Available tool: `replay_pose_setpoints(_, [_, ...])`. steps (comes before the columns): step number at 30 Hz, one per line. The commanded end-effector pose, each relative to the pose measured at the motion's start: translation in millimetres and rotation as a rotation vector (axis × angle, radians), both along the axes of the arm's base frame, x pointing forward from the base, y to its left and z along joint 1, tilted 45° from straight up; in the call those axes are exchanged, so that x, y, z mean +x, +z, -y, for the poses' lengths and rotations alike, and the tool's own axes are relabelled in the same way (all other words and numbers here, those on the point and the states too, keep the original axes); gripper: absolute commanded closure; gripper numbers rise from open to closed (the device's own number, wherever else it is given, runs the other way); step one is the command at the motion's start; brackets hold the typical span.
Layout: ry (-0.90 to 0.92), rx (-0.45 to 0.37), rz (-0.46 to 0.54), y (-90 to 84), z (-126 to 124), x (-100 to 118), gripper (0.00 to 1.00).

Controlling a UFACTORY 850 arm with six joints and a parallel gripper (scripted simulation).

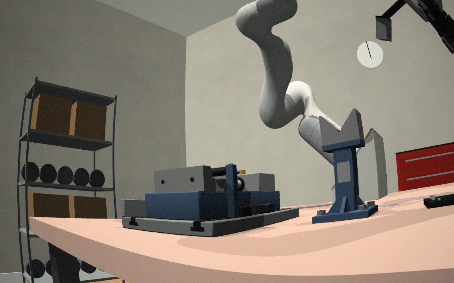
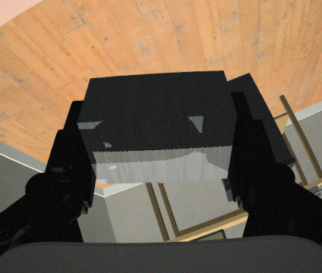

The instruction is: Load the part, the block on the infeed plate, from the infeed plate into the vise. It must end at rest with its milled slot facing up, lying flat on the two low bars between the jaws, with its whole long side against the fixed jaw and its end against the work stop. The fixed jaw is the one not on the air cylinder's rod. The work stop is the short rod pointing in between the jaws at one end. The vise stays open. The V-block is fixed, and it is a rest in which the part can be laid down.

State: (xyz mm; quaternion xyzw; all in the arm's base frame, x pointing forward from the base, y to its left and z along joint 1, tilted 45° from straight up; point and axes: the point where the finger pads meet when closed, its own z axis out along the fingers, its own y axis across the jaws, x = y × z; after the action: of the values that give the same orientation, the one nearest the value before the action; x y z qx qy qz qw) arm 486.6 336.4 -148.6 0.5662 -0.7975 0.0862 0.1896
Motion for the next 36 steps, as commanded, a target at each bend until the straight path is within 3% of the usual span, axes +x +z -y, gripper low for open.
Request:
replay_pose_setpoints(1, [-0.025,0.026,0.007,-0.5,-6.3,-0.3,1.0])
replay_pose_setpoints(18, [-0.293,0.219,0.086,-3.1,-54.8,7.0,1.0])
replay_pose_setpoints(36, [-0.647,0.406,0.235,8.0,-96.9,44.9,1.0])
